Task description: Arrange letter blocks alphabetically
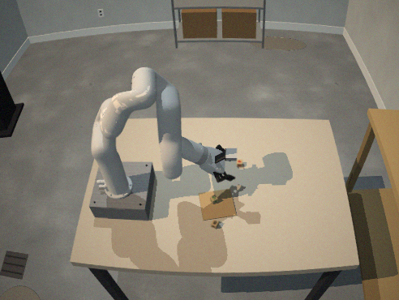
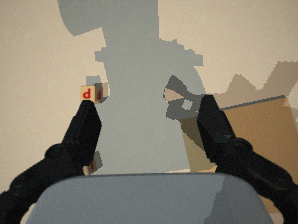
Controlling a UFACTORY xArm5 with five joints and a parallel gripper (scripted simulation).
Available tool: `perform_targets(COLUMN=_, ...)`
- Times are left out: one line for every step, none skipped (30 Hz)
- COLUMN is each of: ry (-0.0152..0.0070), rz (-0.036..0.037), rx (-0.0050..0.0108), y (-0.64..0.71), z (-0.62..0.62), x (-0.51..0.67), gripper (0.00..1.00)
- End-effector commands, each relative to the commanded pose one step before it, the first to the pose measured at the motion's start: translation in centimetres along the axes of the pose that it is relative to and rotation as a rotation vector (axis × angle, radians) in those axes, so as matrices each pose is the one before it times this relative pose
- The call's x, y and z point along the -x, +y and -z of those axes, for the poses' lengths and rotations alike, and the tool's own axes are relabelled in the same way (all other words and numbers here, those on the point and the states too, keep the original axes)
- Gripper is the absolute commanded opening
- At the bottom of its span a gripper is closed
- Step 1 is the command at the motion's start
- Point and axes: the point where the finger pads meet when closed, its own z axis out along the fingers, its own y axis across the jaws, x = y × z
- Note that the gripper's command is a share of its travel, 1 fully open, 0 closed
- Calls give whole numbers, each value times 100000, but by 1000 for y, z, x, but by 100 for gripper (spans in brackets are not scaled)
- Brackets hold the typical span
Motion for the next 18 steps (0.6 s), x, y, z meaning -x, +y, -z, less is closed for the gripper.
perform_targets(ry=261, rz=7145, rx=6996, y=4325, z=4459, x=327, gripper=100)
perform_targets(ry=-114, rz=831, rx=824, y=500, z=465, x=176, gripper=100)
perform_targets(ry=-179, rz=1147, rx=1134, y=679, z=643, x=265, gripper=100)
perform_targets(ry=-252, rz=1396, rx=1375, y=807, z=784, x=357, gripper=100)
perform_targets(ry=-299, rz=1437, rx=1409, y=807, z=807, x=408, gripper=100)
perform_targets(ry=-185, rz=804, rx=784, y=441, z=450, x=247, gripper=100)
perform_targets(ry=-180, rz=737, rx=716, y=397, z=412, x=238, gripper=100)
perform_targets(ry=-31, rz=123, rx=120, y=66, z=69, x=41, gripper=100)
perform_targets(ry=0, rz=0, rx=0, y=0, z=0, x=0, gripper=100)
perform_targets(ry=0, rz=0, rx=0, y=0, z=0, x=0, gripper=100)
perform_targets(ry=0, rz=0, rx=0, y=0, z=0, x=0, gripper=100)
perform_targets(ry=0, rz=0, rx=0, y=0, z=0, x=0, gripper=100)
perform_targets(ry=0, rz=0, rx=0, y=0, z=0, x=0, gripper=100)
perform_targets(ry=0, rz=0, rx=0, y=0, z=0, x=0, gripper=100)
perform_targets(ry=0, rz=0, rx=0, y=0, z=0, x=0, gripper=100)
perform_targets(ry=0, rz=0, rx=0, y=0, z=0, x=0, gripper=100)
perform_targets(ry=0, rz=0, rx=0, y=0, z=0, x=0, gripper=100)
perform_targets(ry=0, rz=0, rx=0, y=0, z=0, x=0, gripper=100)
